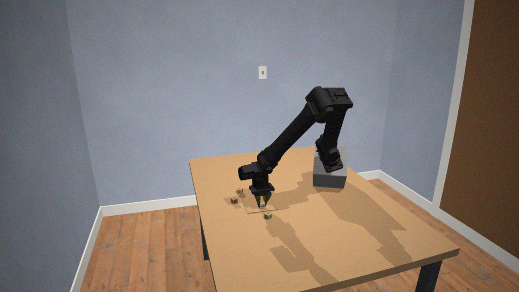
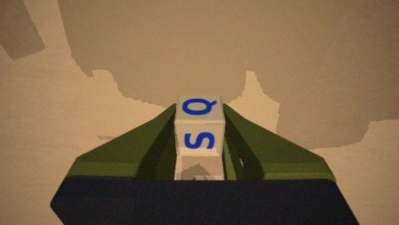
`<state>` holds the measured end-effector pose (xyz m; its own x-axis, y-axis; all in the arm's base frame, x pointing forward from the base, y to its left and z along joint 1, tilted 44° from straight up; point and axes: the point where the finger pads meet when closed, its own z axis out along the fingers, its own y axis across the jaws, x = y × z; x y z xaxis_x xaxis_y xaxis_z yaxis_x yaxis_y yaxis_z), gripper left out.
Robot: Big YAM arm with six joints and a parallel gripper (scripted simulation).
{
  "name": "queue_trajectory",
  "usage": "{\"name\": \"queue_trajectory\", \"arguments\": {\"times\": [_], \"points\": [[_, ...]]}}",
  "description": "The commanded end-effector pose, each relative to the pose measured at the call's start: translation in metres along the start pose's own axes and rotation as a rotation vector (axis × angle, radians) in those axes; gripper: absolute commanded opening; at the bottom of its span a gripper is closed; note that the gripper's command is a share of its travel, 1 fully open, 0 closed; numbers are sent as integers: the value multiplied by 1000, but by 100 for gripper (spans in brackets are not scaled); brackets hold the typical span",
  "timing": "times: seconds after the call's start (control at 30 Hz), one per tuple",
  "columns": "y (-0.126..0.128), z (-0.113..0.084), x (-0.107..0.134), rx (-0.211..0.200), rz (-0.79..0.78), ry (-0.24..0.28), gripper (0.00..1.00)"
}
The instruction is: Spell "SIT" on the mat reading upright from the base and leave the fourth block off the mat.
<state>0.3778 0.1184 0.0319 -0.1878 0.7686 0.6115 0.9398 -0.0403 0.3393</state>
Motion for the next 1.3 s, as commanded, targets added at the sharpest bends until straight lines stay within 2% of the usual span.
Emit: {"name": "queue_trajectory", "arguments": {"times": [0.0,0.63,1.27], "points": [[14,-7,-6,-27,-2,-8,20],[10,4,0,-13,-5,-1,20],[11,2,1,-18,-8,-2,20]]}}
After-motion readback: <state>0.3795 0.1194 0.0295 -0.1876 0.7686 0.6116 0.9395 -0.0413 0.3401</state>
